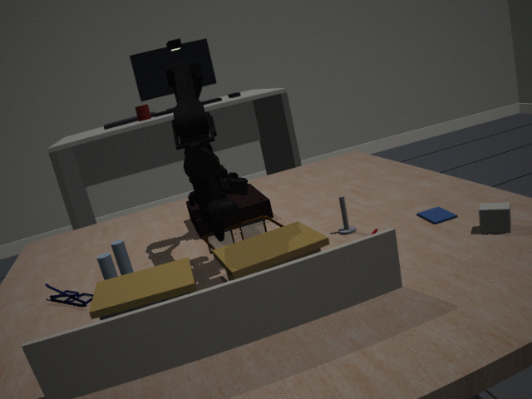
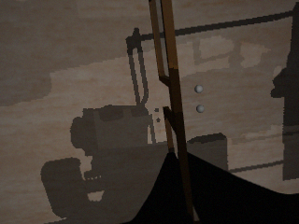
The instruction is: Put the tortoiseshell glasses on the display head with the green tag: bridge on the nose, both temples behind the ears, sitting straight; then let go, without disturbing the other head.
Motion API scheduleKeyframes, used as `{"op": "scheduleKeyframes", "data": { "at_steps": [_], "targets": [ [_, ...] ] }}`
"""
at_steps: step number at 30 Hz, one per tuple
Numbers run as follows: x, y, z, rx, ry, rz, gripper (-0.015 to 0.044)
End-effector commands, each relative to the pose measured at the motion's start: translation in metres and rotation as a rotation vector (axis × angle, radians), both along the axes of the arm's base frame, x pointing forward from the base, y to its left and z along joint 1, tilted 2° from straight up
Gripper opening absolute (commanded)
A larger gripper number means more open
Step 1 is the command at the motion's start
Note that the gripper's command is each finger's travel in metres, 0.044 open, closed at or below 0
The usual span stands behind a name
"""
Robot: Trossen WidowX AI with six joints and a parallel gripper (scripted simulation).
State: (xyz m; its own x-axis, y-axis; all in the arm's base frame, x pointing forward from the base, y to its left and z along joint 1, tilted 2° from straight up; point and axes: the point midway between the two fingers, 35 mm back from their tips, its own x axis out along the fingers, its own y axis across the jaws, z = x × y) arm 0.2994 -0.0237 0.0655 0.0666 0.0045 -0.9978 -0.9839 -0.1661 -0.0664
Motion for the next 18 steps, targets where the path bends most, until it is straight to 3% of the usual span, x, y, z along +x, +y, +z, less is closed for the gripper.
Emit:
{"op": "scheduleKeyframes", "data": {
  "at_steps": [1, 18],
  "targets": [
    [0.007, 0.000, 0.001, -0.004, -0.003, -0.004, 0.0000],
    [0.029, 0.004, 0.003, -0.004, -0.005, -0.004, 0.0000]
  ]
}}
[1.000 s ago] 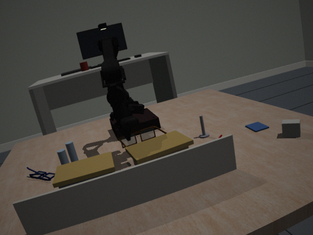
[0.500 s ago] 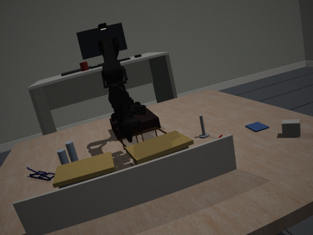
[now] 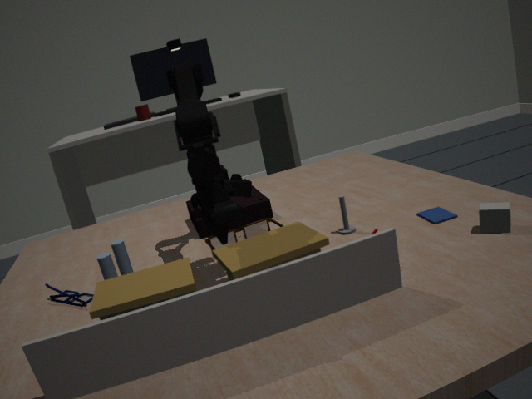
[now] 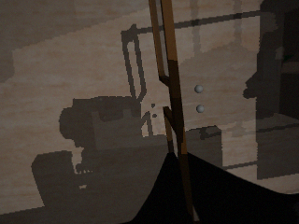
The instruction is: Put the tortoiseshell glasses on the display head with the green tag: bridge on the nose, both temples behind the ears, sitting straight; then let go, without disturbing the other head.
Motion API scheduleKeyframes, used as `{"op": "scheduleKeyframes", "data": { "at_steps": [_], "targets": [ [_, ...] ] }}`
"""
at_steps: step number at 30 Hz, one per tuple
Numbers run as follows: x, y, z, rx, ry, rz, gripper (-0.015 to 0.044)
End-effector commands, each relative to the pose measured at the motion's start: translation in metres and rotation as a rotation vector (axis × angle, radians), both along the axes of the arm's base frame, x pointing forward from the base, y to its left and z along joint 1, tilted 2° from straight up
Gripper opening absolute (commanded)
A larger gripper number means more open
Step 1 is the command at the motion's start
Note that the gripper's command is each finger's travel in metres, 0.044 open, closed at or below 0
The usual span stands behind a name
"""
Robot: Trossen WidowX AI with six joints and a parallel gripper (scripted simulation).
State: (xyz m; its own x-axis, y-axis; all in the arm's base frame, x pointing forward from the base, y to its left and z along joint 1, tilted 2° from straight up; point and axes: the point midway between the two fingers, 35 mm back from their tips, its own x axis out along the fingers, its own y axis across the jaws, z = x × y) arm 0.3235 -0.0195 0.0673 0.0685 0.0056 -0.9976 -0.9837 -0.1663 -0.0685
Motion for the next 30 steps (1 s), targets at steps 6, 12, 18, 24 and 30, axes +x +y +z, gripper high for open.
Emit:
{"op": "scheduleKeyframes", "data": {
  "at_steps": [6, 12, 18, 24, 30],
  "targets": [
    [0.013, 0.001, 0.002, -0.005, -0.003, -0.004, 0.0000],
    [0.021, 0.003, 0.003, -0.005, -0.004, -0.004, 0.0000],
    [0.030, 0.004, 0.004, -0.004, -0.005, -0.004, 0.0000],
    [0.038, 0.006, 0.004, -0.004, -0.005, -0.004, 0.0000],
    [0.046, 0.007, 0.005, -0.004, -0.006, -0.004, 0.0000]
  ]
}}
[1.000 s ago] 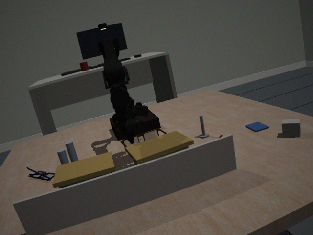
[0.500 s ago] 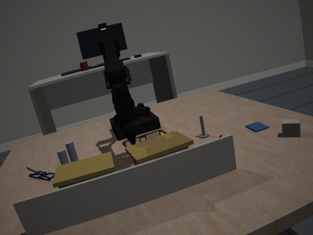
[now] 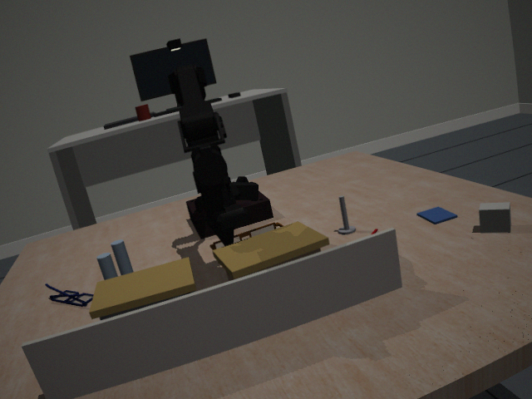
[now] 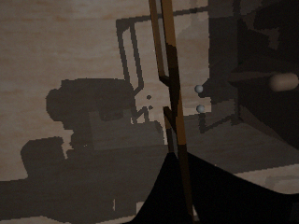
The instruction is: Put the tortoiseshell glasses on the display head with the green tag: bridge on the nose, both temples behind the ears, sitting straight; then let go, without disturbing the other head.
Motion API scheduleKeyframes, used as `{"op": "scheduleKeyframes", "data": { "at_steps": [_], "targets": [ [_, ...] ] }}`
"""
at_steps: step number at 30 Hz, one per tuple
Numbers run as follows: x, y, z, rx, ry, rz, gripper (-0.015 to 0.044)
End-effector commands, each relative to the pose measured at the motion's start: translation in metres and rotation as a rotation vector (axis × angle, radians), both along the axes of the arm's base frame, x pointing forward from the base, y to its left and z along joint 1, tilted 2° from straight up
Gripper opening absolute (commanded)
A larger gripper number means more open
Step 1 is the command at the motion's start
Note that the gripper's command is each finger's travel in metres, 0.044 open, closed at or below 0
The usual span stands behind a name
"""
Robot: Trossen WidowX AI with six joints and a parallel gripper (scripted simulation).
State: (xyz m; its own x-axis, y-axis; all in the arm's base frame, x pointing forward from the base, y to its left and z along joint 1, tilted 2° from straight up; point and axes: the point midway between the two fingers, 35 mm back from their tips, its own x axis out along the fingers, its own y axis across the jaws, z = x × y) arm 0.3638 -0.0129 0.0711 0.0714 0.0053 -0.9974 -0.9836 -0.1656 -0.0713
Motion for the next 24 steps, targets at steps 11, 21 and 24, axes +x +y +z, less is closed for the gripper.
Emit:
{"op": "scheduleKeyframes", "data": {
  "at_steps": [11, 21, 24],
  "targets": [
    [0.020, 0.003, 0.003, -0.004, -0.004, -0.003, 0.0000],
    [0.034, 0.005, 0.003, -0.004, -0.005, -0.003, 0.0000],
    [0.038, 0.006, 0.003, -0.003, -0.006, -0.003, 0.0000]
  ]
}}
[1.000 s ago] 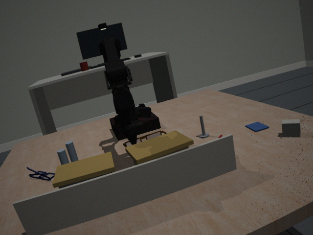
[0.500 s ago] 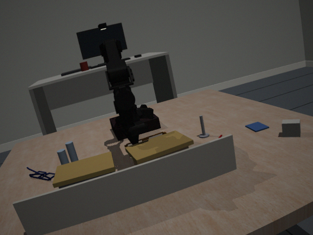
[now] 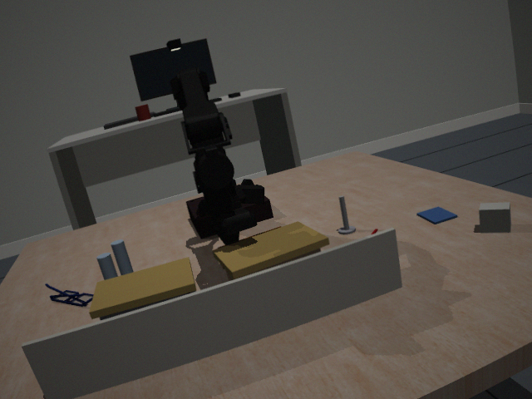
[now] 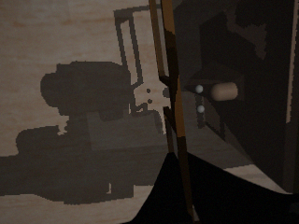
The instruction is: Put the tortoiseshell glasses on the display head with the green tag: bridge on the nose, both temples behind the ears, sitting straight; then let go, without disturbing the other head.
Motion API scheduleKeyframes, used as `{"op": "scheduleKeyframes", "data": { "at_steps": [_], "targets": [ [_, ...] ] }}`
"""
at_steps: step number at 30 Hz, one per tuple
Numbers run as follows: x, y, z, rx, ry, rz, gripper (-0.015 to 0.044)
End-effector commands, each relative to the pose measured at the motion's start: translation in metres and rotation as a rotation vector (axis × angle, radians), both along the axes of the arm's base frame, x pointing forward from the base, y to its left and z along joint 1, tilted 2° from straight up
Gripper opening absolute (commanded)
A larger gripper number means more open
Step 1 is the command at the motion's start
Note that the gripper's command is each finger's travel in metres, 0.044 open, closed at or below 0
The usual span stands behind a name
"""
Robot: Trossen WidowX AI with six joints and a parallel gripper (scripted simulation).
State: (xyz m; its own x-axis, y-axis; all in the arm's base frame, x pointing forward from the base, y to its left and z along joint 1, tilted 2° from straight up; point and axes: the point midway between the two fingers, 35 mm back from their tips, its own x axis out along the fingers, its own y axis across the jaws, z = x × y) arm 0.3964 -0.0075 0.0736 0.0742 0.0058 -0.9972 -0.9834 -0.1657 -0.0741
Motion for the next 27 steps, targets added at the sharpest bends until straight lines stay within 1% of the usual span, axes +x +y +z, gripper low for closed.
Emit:
{"op": "scheduleKeyframes", "data": {
  "at_steps": [1, 11, 27],
  "targets": [
    [0.0066, 0.0005, 0.0009, -0.004, -0.003, -0.003, 0.0000],
    [0.0146, 0.0019, 0.0014, -0.004, -0.004, -0.003, 0.0000],
    [0.0153, 0.0019, -0.0007, -0.004, -0.004, -0.003, 0.0000]
  ]
}}
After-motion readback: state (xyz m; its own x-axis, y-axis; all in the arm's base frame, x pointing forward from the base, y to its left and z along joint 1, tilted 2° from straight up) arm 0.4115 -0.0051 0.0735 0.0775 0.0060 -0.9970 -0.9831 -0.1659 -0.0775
